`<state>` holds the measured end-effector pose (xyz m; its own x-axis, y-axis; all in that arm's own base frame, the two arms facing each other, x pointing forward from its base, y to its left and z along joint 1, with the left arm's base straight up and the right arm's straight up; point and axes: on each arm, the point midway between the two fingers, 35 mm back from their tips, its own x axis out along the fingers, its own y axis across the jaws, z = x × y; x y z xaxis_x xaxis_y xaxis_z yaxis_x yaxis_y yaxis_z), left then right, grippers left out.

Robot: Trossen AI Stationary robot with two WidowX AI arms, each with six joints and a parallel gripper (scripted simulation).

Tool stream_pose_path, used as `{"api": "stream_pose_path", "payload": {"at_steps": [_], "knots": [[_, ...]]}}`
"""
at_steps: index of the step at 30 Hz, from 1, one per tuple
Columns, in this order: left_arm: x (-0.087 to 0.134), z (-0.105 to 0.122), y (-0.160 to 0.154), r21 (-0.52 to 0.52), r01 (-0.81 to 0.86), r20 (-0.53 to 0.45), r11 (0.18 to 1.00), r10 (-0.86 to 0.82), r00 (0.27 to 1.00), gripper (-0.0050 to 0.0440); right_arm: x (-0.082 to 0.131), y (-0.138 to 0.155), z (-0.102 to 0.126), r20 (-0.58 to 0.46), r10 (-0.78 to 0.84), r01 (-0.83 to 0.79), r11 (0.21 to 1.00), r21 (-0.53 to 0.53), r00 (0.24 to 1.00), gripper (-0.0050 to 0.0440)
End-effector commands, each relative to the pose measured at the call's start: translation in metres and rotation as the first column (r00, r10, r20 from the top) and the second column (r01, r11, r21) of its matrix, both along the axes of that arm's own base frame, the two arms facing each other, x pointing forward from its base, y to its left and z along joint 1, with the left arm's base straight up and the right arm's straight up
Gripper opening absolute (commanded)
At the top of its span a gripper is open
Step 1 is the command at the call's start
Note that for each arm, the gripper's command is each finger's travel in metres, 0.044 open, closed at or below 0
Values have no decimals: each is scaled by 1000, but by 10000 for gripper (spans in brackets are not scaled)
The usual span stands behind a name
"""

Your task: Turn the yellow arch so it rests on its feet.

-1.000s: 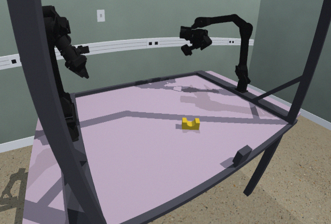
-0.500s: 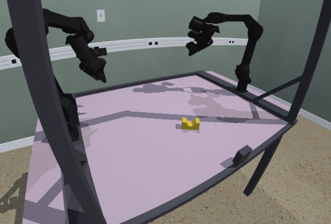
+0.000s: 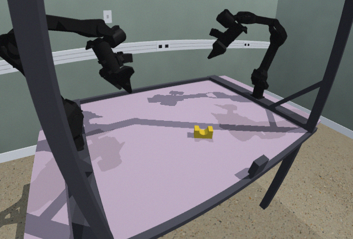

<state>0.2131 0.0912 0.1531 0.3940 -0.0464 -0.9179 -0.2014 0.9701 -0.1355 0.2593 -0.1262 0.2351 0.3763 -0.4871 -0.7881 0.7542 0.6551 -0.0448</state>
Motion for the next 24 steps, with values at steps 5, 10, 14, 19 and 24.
{"api": "stream_pose_path", "payload": {"at_steps": [5, 10, 14, 19, 24], "knots": [[47, 3, -45, 42, -9, 6, 999, 9, 1000, 400, 11, 58, 28, 150, 339, -338, 940, -35, 929, 400], [63, 2, -64, 49, -10, 2, 999, 9, 1000, 400, 12, 79, 36, 191, 454, -451, 891, -62, 871, 400], [87, 1, -91, 60, -10, -2, 998, 10, 1000, 400, 10, 107, 45, 235, 593, -586, 803, -107, 770, 400], [119, -2, -129, 75, -10, -10, 997, 10, 1000, 400, 8, 136, 62, 299, 720, -706, 686, -174, 626, 400], [145, -5, -160, 88, -9, -21, 996, 11, 1000, 400, 7, 152, 69, 327, 780, -765, 609, -207, 533, 400]]}}
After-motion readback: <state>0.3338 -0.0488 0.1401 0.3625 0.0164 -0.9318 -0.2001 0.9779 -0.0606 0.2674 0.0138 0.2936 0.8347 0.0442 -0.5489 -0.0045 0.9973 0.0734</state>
